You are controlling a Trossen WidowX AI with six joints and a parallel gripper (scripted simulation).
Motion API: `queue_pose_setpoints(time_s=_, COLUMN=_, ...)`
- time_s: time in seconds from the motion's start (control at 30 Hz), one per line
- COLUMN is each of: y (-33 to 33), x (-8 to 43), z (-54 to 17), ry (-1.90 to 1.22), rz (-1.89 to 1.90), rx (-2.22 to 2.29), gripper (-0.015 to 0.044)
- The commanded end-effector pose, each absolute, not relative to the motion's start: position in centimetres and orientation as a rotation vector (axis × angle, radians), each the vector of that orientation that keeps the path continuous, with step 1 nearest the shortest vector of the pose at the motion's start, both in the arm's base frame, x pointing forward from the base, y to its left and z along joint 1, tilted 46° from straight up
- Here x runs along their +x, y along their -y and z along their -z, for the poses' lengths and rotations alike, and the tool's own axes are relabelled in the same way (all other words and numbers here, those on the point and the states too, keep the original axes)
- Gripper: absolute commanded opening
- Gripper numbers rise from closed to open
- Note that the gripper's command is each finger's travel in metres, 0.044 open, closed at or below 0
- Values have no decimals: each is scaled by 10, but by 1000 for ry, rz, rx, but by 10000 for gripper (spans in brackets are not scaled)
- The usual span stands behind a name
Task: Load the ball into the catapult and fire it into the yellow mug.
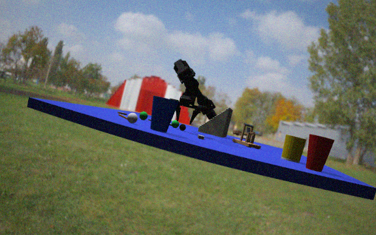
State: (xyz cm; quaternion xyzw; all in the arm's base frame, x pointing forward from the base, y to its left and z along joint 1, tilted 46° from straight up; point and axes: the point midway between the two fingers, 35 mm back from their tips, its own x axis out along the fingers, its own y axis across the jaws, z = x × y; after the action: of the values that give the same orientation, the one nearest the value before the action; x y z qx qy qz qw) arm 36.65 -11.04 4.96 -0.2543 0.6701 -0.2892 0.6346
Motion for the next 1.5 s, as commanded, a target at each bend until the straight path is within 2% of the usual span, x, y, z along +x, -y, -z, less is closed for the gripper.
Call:
queue_pose_setpoints(time_s=0.0, y=116, x=365, z=-44, ry=-1536, rz=660, rx=-592, gripper=300)
queue_pose_setpoints(time_s=0.5, y=132, x=363, z=-29, ry=-1536, rz=661, rx=-594, gripper=300)
queue_pose_setpoints(time_s=0.7, y=132, x=363, z=-29, ry=-1536, rz=661, rx=-594, gripper=142)
queue_pose_setpoints(time_s=0.97, y=132, x=363, z=-29, ry=-1536, rz=661, rx=-594, gripper=89)
queue_pose_setpoints(time_s=1.07, y=128, x=364, z=-32, ry=-1536, rz=661, rx=-593, gripper=10)
queue_pose_setpoints(time_s=1.1, y=125, x=365, z=-36, ry=-1536, rz=659, rx=-592, gripper=0)
queue_pose_setpoints(time_s=1.47, y=71, x=368, z=-92, ry=-1537, rz=652, rx=-589, gripper=0)
